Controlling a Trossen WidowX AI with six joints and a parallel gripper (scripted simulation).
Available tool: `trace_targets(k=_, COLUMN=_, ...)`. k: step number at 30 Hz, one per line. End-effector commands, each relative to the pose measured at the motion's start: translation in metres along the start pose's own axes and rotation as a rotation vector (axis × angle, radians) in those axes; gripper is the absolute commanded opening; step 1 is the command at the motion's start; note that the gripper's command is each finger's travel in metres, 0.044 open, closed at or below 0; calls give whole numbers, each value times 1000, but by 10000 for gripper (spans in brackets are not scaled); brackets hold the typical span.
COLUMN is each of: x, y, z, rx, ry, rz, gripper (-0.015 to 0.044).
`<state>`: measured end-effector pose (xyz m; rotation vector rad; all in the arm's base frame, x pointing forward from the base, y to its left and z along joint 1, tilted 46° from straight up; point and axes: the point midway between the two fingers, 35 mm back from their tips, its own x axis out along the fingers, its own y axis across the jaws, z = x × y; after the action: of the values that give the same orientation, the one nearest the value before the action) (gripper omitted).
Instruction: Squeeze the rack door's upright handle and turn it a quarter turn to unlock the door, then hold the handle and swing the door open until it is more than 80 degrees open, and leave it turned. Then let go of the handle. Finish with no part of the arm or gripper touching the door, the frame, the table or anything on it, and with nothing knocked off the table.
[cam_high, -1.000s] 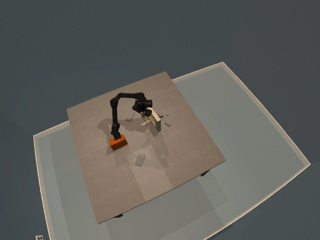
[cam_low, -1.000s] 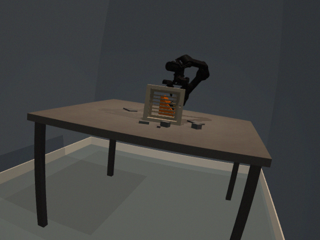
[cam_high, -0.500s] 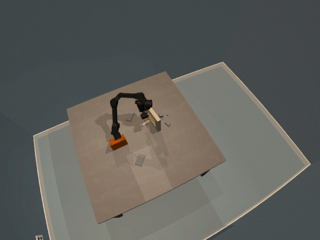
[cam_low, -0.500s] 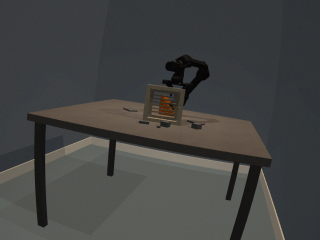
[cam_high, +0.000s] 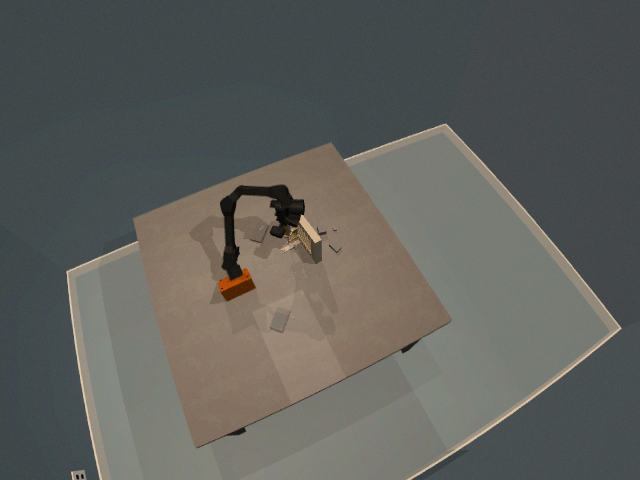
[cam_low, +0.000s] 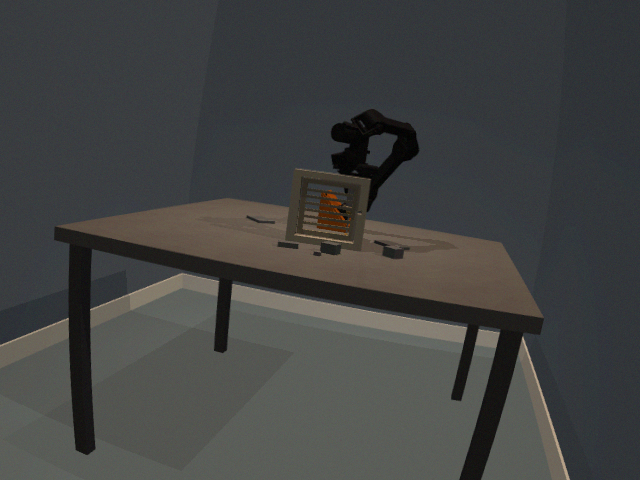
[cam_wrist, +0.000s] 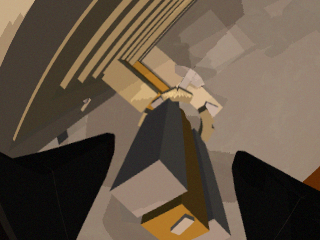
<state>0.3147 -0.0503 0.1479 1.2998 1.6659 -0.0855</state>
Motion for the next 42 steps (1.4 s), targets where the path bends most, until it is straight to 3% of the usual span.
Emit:
trace_targets(k=1, x=0, y=0, z=0, rx=173, ry=-3, rz=-5, gripper=300)
trace_targets(k=12, x=0, y=0, z=0, rx=710, ry=-5, rz=-5, gripper=300)
trace_targets(k=18, x=0, y=0, z=0, rx=743, ry=-5, rz=-5, gripper=300)
trace_targets(k=25, x=0, y=0, z=0, rx=743, ry=-5, rz=-5, gripper=116)
trace_targets(k=38, x=0, y=0, z=0, rx=743, ry=-5, rz=-5, gripper=30)
trace_targets(k=42, x=-1, y=0, z=0, rx=740, ry=-5, rz=-6, gripper=28)
